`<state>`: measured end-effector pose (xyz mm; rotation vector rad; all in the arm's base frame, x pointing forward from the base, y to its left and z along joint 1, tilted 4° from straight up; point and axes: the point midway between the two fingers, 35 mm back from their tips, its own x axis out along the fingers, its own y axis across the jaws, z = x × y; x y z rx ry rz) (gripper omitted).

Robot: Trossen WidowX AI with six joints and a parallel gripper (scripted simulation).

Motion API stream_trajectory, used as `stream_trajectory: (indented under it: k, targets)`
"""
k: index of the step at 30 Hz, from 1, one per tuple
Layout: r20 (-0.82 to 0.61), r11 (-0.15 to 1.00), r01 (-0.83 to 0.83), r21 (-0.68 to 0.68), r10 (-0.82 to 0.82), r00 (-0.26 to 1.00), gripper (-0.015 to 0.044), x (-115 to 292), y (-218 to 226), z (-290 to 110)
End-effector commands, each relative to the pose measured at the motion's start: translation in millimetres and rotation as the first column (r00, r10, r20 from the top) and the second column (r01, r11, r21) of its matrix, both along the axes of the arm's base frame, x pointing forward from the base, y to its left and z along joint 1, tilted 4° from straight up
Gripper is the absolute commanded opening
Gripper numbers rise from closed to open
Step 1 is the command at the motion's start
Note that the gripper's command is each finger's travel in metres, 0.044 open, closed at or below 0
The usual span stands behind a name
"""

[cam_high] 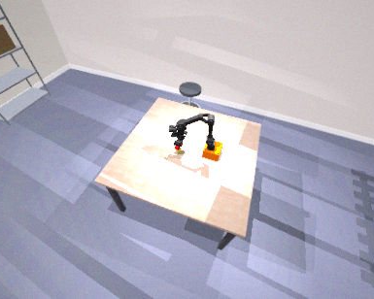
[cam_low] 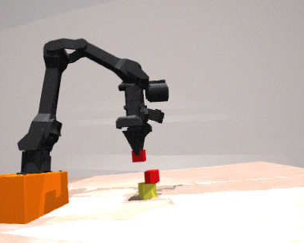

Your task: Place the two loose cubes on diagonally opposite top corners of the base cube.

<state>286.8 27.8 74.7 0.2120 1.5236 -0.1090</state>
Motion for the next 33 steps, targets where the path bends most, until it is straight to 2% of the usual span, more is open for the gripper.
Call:
stream_trajectory:
  k: [1,5,10,20,33]
  targets:
    - [0.002,0.993,0.114,0.004,-0.114,0.993,0.0105,-4,6,2]
    - [-0.003,0.983,0.185,0.008,-0.185,0.983,0.0105,-7,10,1]
    - [-0.003,0.983,0.185,0.008,-0.185,0.983,0.0105,-7,10,-1]
    - [-0.004,0.981,0.195,0.009,-0.195,0.981,0.0105,-7,11,-29]
    - [-0.004,0.981,0.193,0.009,-0.193,0.981,0.0105,-6,12,-35]
